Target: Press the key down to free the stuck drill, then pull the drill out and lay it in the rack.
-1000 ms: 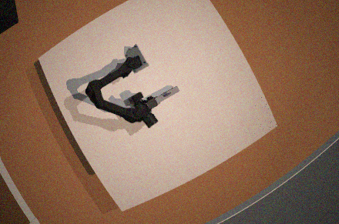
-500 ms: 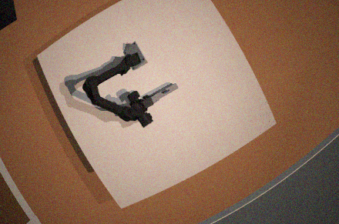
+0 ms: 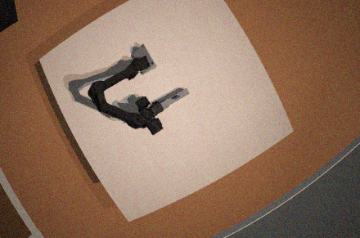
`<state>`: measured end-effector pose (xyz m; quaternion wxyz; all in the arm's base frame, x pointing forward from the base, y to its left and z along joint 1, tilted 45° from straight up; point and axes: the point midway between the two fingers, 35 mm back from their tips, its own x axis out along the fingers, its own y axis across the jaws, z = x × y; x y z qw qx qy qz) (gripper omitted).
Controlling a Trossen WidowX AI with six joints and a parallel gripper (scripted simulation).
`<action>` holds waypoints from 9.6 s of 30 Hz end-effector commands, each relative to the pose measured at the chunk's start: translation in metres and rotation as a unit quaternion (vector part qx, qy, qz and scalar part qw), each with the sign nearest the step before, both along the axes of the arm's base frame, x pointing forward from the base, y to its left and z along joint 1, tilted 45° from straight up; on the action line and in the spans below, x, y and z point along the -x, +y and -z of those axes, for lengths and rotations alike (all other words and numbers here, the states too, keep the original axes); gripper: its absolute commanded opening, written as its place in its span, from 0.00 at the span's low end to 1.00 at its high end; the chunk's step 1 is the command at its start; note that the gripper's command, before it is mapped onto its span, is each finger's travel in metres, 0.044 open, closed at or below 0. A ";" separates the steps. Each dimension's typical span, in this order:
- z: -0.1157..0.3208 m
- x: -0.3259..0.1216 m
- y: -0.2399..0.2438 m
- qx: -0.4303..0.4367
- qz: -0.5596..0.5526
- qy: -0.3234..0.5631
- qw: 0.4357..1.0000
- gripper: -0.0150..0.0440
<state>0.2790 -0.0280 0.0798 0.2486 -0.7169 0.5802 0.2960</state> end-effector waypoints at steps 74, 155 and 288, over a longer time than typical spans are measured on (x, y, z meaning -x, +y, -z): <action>-0.001 0.000 -0.003 0.002 0.000 -0.002 1.000 0.25; -0.054 0.001 -0.021 0.002 0.000 -0.002 1.000 0.25; -0.035 0.062 -0.072 0.004 0.000 -0.001 1.000 0.25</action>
